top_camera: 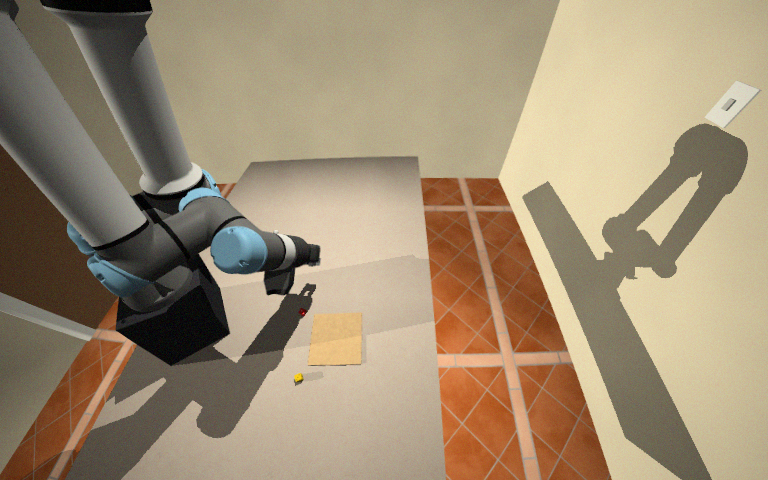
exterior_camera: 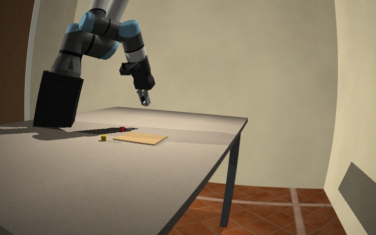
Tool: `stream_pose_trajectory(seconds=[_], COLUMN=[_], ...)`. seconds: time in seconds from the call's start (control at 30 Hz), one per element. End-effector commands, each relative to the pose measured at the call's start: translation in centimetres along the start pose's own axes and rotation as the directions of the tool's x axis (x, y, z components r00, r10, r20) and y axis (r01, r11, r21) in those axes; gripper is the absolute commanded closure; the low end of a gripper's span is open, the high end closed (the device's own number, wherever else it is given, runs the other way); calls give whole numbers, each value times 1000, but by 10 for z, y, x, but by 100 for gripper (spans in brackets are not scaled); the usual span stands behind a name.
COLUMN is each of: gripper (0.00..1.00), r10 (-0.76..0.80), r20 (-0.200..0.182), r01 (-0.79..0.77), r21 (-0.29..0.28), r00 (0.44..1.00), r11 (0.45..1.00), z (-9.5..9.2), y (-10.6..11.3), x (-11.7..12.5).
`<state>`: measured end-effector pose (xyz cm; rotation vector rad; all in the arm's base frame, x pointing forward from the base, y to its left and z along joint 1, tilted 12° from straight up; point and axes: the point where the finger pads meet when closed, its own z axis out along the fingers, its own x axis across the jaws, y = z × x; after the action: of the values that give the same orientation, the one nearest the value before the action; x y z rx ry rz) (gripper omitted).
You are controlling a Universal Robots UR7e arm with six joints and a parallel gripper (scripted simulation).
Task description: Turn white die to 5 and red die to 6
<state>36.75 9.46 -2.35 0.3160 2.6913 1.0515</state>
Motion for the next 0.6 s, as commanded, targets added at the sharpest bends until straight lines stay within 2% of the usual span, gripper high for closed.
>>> stream_pose_trajectory(seconds=[0.0, 0.1, 0.17, 0.37, 0.57], gripper=[66, 66, 66, 66, 66], r10=[-2, -3, -3, -3, -4], r20=[12, 11, 11, 13, 12], r01=[4, 5, 5, 7, 9], r21=[-159, -229, -229, -341, -411], r00=[1000, 1000, 1000, 1000, 1000], r11=[987, 973, 973, 940, 912], z=[-2, -2, -2, -4, -4], y=[-1, -2, -2, -4, -5], x=[-2, -2, -2, -2, -2])
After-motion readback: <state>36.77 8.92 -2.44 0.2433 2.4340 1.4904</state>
